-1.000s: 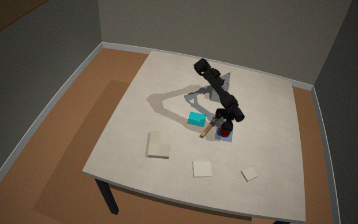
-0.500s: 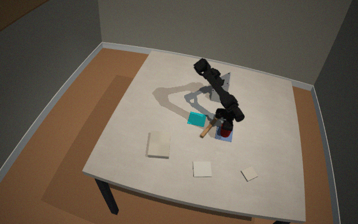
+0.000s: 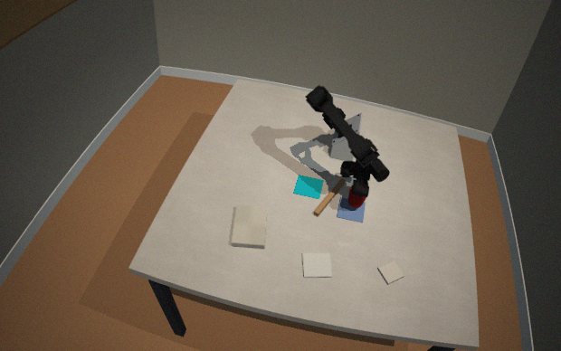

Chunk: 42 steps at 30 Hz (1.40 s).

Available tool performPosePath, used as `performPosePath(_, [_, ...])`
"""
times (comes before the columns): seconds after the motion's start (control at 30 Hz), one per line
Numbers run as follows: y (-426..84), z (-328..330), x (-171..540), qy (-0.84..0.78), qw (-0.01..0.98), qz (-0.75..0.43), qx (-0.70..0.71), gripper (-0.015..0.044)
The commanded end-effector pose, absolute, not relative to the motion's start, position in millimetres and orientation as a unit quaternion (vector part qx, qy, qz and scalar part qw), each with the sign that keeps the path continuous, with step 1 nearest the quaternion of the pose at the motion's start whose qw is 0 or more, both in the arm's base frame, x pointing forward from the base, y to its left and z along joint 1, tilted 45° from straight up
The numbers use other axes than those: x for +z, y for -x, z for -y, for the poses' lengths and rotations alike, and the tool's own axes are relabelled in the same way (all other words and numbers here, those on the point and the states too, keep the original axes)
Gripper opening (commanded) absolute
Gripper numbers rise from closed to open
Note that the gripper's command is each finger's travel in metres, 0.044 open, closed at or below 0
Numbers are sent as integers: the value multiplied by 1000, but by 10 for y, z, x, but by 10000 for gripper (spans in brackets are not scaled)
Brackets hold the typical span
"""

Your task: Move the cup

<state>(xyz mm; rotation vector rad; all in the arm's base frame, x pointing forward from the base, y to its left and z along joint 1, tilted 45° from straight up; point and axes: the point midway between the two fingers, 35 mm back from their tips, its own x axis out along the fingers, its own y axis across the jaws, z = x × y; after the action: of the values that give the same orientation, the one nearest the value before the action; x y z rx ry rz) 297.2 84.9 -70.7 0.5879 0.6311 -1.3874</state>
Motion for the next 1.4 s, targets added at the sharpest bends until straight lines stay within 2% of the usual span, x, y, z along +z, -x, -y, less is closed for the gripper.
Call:
performPosePath(0.0, [-2970,-877,-674,-267,682,-281,-620,0])
performPosePath(1.37, [-2849,-578,-413,-265,682,-281,-620,0])
